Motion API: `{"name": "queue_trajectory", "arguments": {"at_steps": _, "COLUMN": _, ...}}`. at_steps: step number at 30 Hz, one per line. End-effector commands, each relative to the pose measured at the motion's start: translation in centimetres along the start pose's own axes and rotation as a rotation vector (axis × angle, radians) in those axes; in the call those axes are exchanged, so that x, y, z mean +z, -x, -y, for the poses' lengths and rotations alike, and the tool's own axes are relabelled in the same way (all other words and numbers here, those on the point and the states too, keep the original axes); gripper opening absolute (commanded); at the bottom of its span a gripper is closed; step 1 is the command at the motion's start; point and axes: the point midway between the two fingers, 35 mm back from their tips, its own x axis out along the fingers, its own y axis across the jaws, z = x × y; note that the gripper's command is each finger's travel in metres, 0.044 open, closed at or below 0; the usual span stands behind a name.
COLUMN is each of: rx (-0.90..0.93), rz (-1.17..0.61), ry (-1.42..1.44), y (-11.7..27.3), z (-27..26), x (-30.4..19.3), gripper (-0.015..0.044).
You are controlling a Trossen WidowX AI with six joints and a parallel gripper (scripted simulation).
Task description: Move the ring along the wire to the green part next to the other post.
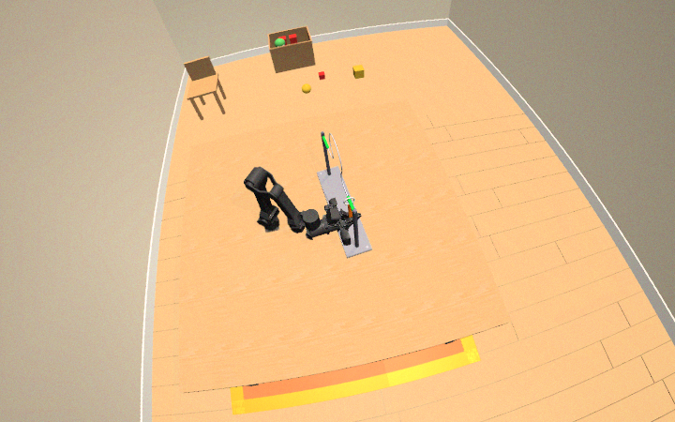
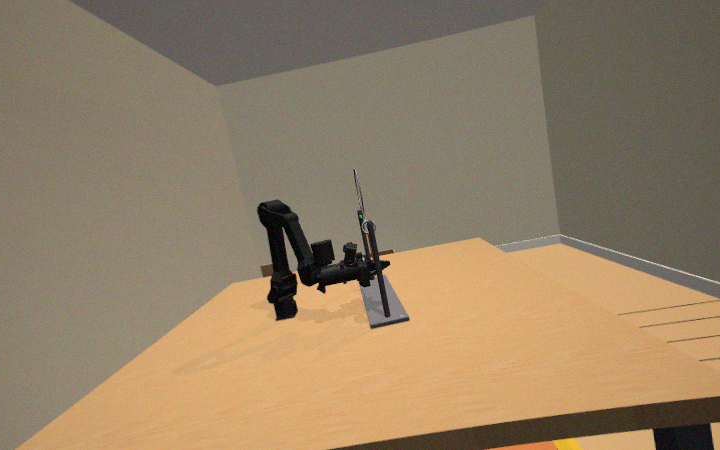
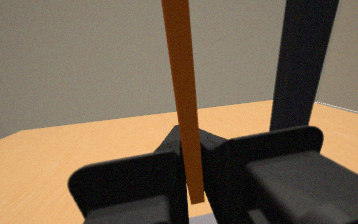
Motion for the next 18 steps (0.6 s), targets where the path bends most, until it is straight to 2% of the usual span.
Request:
{"name": "queue_trajectory", "arguments": {"at_steps": 1, "rx": -0.004, "rz": 0.004, "ry": -0.001, "y": 0.0, "z": 0.1, "x": 0.2, "gripper": -0.015}}
{"name": "queue_trajectory", "arguments": {"at_steps": 18, "rx": -0.004, "rz": 0.002, "ry": -0.003, "y": -0.1, "z": -1.2, "x": 0.2, "gripper": -0.015}}
